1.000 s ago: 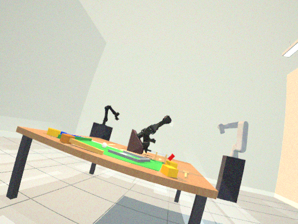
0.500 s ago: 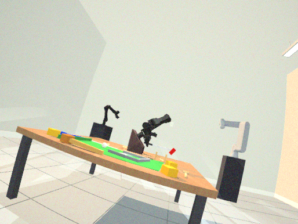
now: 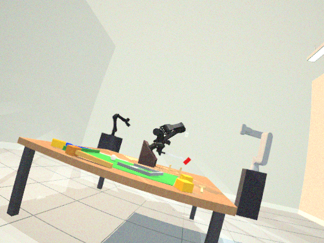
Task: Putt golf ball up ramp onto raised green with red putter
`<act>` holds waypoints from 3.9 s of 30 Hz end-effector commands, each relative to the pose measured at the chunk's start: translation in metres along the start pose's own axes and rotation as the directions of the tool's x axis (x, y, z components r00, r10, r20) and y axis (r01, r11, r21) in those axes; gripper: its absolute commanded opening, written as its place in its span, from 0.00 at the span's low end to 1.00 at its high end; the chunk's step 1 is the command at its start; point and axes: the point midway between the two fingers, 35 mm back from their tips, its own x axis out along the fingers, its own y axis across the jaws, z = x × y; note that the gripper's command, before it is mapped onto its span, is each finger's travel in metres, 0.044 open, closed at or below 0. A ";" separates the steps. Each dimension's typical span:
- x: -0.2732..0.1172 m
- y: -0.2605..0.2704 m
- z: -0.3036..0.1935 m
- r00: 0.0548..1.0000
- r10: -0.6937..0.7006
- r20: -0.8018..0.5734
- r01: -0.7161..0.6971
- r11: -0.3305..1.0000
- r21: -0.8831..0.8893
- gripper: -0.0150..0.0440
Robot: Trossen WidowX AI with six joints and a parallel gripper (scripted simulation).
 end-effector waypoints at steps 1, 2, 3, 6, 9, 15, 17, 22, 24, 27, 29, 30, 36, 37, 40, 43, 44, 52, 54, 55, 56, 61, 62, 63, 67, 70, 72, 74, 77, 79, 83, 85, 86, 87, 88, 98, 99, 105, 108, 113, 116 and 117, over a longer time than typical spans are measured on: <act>-0.009 -0.010 -0.027 0.999 -0.023 -0.037 0.029 0.985 0.170 0.25; -0.012 -0.012 -0.034 0.998 -0.029 -0.047 0.038 0.977 0.210 0.25; -0.015 -0.014 -0.040 0.998 -0.033 -0.057 0.046 0.967 0.250 0.25; -0.022 -0.018 -0.060 0.995 -0.046 -0.083 0.073 0.929 0.362 0.25; -0.030 -0.021 -0.080 0.993 -0.055 -0.108 0.100 0.877 0.469 0.25; -0.045 -0.022 -0.120 0.986 -0.066 -0.154 0.152 0.734 0.662 0.25; -0.050 -0.021 -0.134 0.983 -0.067 -0.168 0.169 0.675 0.718 0.25; -0.062 -0.016 -0.169 0.978 -0.065 -0.199 0.204 0.509 0.837 0.25; -0.066 -0.012 -0.182 0.976 -0.062 -0.209 0.215 0.436 0.874 0.25; -0.072 -0.006 -0.202 0.973 -0.057 -0.222 0.228 0.321 0.919 0.25; -0.075 0.000 -0.216 0.972 -0.053 -0.229 0.235 0.243 0.941 0.25; -0.077 0.002 -0.222 0.971 -0.051 -0.232 0.238 0.203 0.950 0.25; -0.084 0.023 -0.260 0.969 -0.031 -0.245 0.243 -0.040 0.969 0.25; -0.085 0.026 -0.266 0.969 -0.028 -0.245 0.242 -0.081 0.967 0.25; -0.087 0.038 -0.283 0.969 -0.020 -0.246 0.237 -0.200 0.951 0.25; -0.088 0.045 -0.292 0.969 -0.016 -0.245 0.233 -0.257 0.938 0.25; -0.088 0.045 -0.292 0.969 -0.016 -0.245 0.233 -0.257 0.938 0.25; -0.082 0.044 -0.294 0.969 -0.017 -0.245 0.233 -0.257 0.938 0.25; -0.073 0.044 -0.296 0.969 -0.017 -0.245 0.232 -0.257 0.938 0.25; -0.068 0.044 -0.297 0.969 -0.017 -0.245 0.232 -0.257 0.938 0.25; -0.063 0.044 -0.298 0.970 -0.017 -0.244 0.232 -0.257 0.938 0.25; -0.049 0.044 -0.301 0.970 -0.017 -0.243 0.231 -0.257 0.938 0.25; -0.049 0.044 -0.301 0.970 -0.017 -0.243 0.231 -0.257 0.938 0.25; -0.049 0.044 -0.301 0.970 -0.017 -0.243 0.231 -0.257 0.938 0.25; -0.045 0.044 -0.302 0.970 -0.017 -0.243 0.231 -0.257 0.939 0.25; -0.041 0.044 -0.303 0.970 -0.017 -0.243 0.231 -0.256 0.939 0.25; -0.037 0.043 -0.304 0.970 -0.017 -0.243 0.231 -0.256 0.939 0.25; -0.034 0.043 -0.305 0.970 -0.017 -0.243 0.231 -0.256 0.939 0.25; -0.030 0.043 -0.306 0.970 -0.017 -0.243 0.231 -0.256 0.939 0.25; -0.026 0.043 -0.306 0.970 -0.017 -0.243 0.230 -0.256 0.939 0.25; -0.020 0.043 -0.308 0.970 -0.017 -0.242 0.230 -0.256 0.939 0.25; -0.019 0.044 -0.308 0.970 -0.017 -0.242 0.230 -0.256 0.939 0.25; -0.019 0.044 -0.308 0.970 -0.017 -0.242 0.230 -0.256 0.939 0.25; -0.019 0.044 -0.308 0.970 -0.017 -0.242 0.230 -0.256 0.939 0.25; -0.023 0.043 -0.307 0.969 -0.011 -0.248 0.238 -0.248 0.939 0.25; -0.023 0.044 -0.309 0.969 -0.012 -0.248 0.237 -0.249 0.939 0.25; -0.024 0.044 -0.311 0.969 -0.012 -0.248 0.237 -0.249 0.939 0.25; -0.027 0.050 -0.333 0.969 -0.017 -0.245 0.233 -0.255 0.938 0.25; -0.027 0.051 -0.336 0.969 -0.017 -0.245 0.232 -0.256 0.938 0.25; -0.027 0.051 -0.336 0.969 -0.017 -0.245 0.232 -0.256 0.938 0.25; -0.026 0.052 -0.333 0.970 -0.015 -0.243 0.231 -0.261 0.937 0.25; -0.026 0.051 -0.331 0.970 -0.015 -0.244 0.232 -0.261 0.937 0.25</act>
